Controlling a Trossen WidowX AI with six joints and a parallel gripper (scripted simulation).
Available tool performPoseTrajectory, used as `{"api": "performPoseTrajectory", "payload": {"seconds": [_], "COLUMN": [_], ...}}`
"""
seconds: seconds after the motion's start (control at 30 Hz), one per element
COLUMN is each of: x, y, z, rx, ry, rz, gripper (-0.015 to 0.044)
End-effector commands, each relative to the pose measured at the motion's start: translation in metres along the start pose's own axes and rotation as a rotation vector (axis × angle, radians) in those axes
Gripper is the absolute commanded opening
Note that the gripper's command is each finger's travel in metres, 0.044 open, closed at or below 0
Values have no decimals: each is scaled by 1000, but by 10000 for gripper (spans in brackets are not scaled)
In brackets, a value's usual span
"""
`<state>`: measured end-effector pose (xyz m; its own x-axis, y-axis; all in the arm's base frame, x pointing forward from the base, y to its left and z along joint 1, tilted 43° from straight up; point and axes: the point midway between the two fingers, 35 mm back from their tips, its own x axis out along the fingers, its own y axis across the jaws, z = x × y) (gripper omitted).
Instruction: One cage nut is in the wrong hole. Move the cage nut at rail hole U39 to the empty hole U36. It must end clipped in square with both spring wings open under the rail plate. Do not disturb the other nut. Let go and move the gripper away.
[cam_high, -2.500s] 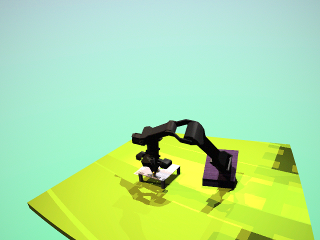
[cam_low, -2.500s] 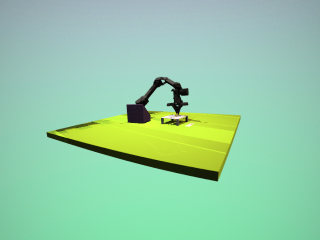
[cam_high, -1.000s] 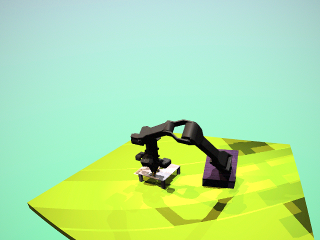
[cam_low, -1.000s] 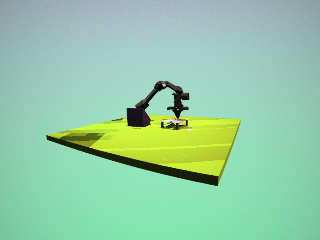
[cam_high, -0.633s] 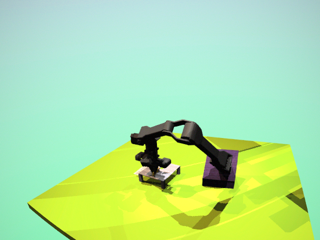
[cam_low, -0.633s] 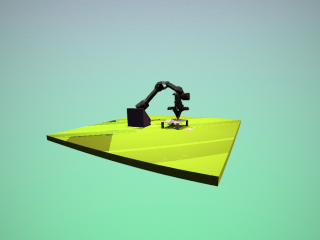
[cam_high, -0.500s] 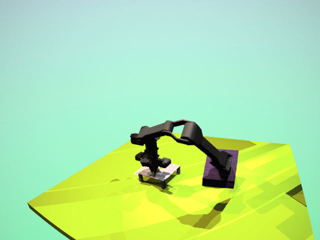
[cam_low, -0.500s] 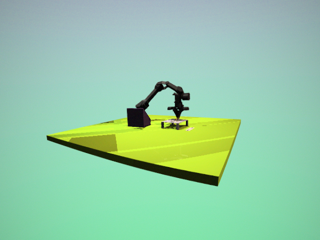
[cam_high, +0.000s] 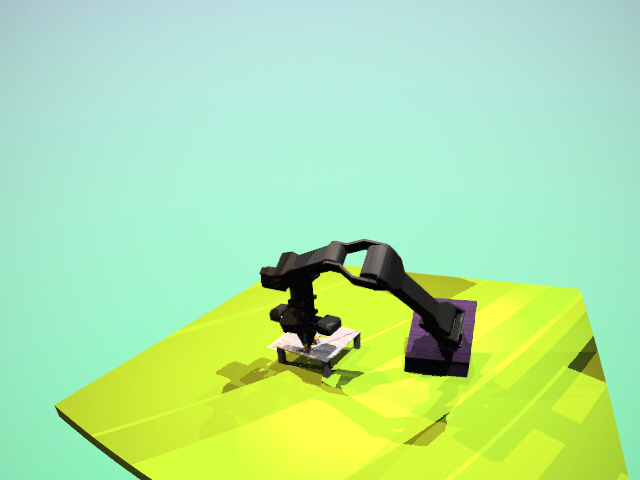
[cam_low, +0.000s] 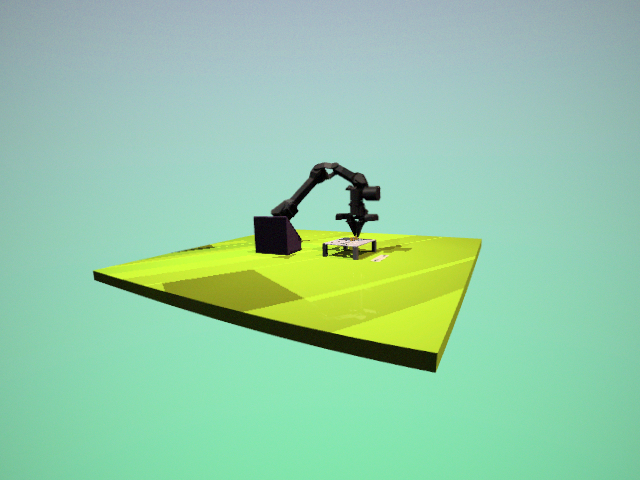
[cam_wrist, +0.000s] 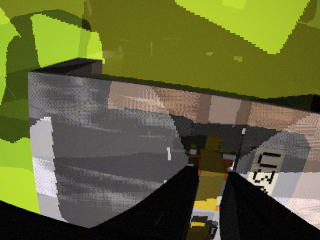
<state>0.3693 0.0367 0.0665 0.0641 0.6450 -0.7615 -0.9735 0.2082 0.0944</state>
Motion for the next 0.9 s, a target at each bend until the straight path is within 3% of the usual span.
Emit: {"api": "performPoseTrajectory", "payload": {"seconds": [0.0, 0.83, 0.87], "x": [2, 3, 0], "y": [0, -2, -2], "z": [-1, -1, 0], "rx": [0, 0, 0], "ry": [-3, -4, -1], "rz": [7, 8, 1], "gripper": [26, 26, 53]}}
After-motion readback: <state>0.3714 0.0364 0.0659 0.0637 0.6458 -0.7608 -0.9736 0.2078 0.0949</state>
